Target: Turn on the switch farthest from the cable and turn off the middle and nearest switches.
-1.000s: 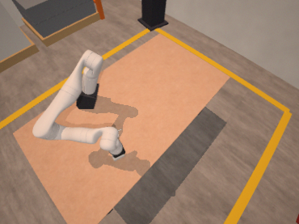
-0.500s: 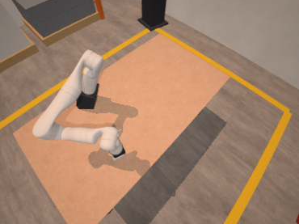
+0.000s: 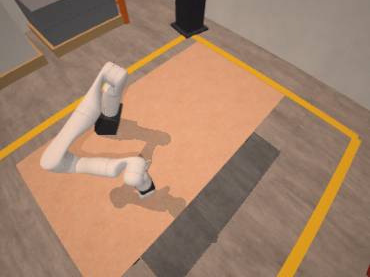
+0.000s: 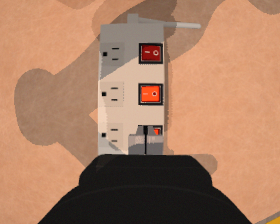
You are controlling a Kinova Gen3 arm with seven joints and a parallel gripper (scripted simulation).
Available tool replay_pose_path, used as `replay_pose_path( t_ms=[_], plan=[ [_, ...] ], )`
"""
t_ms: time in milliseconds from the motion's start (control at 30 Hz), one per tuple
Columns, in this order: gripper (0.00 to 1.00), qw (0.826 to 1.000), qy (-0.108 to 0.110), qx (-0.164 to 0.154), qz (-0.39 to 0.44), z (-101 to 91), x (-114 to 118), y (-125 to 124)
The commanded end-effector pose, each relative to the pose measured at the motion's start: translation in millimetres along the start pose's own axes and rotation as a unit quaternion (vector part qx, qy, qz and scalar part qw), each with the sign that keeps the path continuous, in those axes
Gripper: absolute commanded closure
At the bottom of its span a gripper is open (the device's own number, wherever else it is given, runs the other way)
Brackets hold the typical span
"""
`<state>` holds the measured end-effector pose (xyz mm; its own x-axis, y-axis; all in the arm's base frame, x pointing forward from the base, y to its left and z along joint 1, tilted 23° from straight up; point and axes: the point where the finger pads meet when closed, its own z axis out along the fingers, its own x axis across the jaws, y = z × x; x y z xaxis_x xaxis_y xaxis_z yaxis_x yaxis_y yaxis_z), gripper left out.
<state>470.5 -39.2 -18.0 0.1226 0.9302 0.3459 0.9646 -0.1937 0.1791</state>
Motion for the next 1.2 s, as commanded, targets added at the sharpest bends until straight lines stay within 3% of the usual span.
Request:
replay_pose_path(
  t_ms=[0,433,1167],
  plan=[
    [1.0,1.0,-0.001,-0.002,0.0,-2.5,-0.7,1.5],
    [1.0,1.0,-0.001,-0.002,0.0,-34.1,-0.6,1.4],
    [1.0,1.0,-0.001,-0.002,0.0,-35.5,-0.6,1.4]
  ],
)
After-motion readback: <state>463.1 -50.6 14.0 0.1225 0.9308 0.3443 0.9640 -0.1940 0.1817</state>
